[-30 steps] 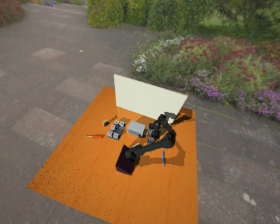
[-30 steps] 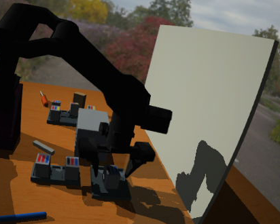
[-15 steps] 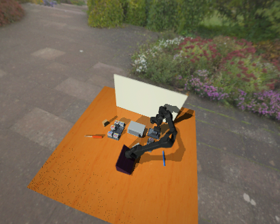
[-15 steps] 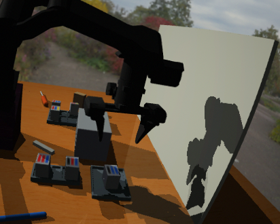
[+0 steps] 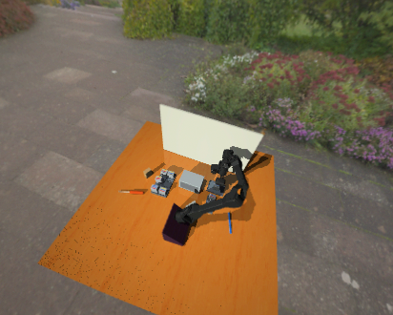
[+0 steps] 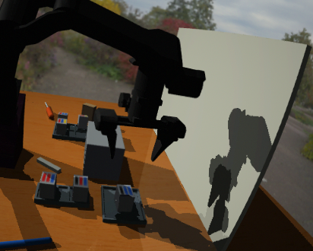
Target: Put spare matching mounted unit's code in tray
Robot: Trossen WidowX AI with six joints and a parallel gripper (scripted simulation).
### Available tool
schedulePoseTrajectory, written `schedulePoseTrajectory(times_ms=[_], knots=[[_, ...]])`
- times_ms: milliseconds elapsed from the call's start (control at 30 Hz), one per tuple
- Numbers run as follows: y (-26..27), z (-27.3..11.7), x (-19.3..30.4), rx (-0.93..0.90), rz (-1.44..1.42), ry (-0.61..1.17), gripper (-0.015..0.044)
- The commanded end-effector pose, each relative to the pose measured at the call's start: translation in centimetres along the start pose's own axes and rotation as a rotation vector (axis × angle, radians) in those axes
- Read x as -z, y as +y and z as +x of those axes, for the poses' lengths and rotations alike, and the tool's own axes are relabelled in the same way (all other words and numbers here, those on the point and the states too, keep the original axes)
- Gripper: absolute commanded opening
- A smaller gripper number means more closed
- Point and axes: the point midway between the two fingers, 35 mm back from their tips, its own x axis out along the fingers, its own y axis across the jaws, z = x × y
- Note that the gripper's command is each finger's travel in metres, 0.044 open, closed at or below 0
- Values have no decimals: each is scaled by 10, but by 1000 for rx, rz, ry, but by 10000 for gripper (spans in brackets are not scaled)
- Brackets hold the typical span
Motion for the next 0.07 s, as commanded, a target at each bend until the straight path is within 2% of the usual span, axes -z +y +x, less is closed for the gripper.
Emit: schedulePoseTrajectory(times_ms=[0, 33], knots=[[0, 0, 0, 1, -4, 0, 440], [0, 0, 0, 1, -4, 0, 440]])
